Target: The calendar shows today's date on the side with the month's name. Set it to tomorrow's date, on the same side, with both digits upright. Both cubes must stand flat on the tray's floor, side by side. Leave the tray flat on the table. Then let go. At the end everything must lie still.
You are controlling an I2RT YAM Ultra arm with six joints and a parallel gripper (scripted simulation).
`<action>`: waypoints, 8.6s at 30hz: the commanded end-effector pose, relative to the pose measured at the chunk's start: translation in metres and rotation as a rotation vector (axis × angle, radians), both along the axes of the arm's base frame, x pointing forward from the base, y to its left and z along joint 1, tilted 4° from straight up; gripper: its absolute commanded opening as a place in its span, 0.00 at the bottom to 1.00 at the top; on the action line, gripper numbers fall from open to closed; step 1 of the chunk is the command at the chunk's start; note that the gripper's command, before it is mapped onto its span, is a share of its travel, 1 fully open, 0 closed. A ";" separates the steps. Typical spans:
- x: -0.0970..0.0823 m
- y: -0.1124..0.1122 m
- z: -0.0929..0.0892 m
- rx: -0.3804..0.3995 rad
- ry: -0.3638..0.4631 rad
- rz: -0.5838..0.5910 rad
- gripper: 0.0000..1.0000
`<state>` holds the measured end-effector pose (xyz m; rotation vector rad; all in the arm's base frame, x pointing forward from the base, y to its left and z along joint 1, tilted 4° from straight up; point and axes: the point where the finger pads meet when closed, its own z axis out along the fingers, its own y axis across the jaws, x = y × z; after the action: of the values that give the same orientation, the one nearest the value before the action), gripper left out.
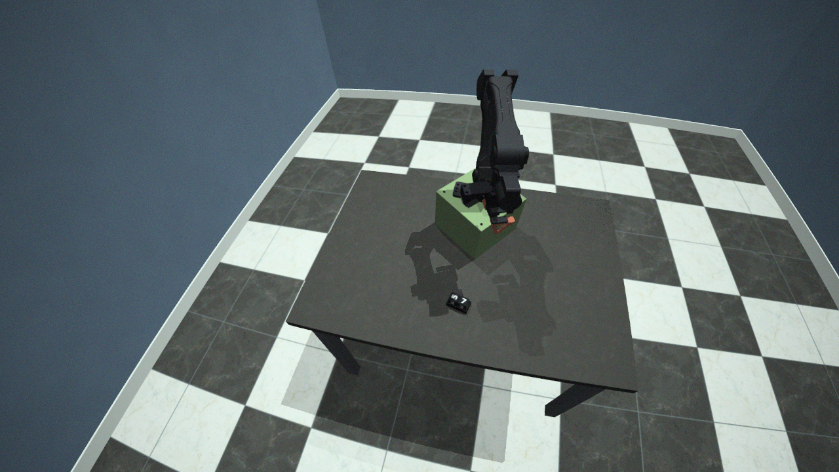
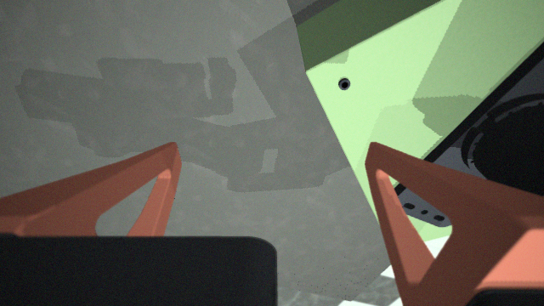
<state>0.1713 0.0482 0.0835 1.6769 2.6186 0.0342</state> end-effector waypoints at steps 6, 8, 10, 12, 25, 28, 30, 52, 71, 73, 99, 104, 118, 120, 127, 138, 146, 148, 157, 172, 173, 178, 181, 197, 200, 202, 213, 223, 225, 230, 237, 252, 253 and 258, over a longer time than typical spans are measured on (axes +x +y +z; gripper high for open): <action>0.001 0.000 0.002 0.002 -0.007 0.000 1.00; 0.001 0.000 0.002 0.002 -0.007 0.000 1.00; 0.001 0.000 0.002 0.002 -0.007 0.000 1.00; 0.001 0.000 0.002 0.002 -0.007 0.000 1.00; 0.038 -0.003 -0.003 0.017 -0.009 -0.126 1.00; 0.075 -0.012 -0.015 0.031 -0.005 -0.257 1.00; 0.102 -0.022 -0.027 0.042 -0.002 -0.355 1.00; 0.175 -0.071 -0.086 0.076 0.007 -0.660 1.00; 0.178 -0.068 -0.143 0.076 0.008 -0.660 0.45; 0.178 -0.068 -0.143 0.076 0.008 -0.660 0.45; 0.178 -0.068 -0.143 0.076 0.008 -0.660 0.45; 0.178 -0.068 -0.143 0.076 0.008 -0.660 0.45; 0.178 -0.068 -0.148 0.076 0.008 -0.660 0.45; 0.178 -0.068 -0.149 0.076 0.008 -0.660 0.45; 0.178 -0.067 -0.158 0.076 0.008 -0.660 0.45; 0.179 -0.066 -0.172 0.076 0.008 -0.660 0.45; 0.180 -0.066 -0.184 0.076 0.008 -0.660 0.45; 0.180 -0.066 -0.186 0.076 0.008 -0.660 0.45; 0.180 -0.065 -0.192 0.076 0.008 -0.660 0.45; 0.180 -0.065 -0.195 0.076 0.008 -0.660 0.45; 0.180 -0.065 -0.195 0.076 0.008 -0.660 0.45; 0.180 -0.065 -0.195 0.076 0.008 -0.660 0.45; 0.180 -0.065 -0.195 0.076 0.008 -0.660 0.45; 0.180 -0.065 -0.195 0.076 0.008 -0.660 0.45; 0.180 -0.065 -0.195 0.076 0.008 -0.660 0.45; 0.180 -0.065 -0.195 0.076 0.008 -0.660 0.45; 0.180 -0.065 -0.199 0.076 0.008 -0.660 0.45; 0.181 -0.064 -0.211 0.076 0.008 -0.660 0.45; 0.181 -0.064 -0.214 0.076 0.008 -0.660 0.45; 0.181 -0.064 -0.221 0.076 0.008 -0.660 0.45; 0.181 -0.064 -0.223 0.076 0.008 -0.660 0.45; 0.181 -0.064 -0.223 0.076 0.008 -0.660 0.45; 0.181 -0.064 -0.223 0.076 0.008 -0.660 0.45; 0.181 -0.064 -0.223 0.076 0.008 -0.660 0.45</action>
<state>0.3487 -0.0150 -0.1425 2.4756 1.9630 0.0970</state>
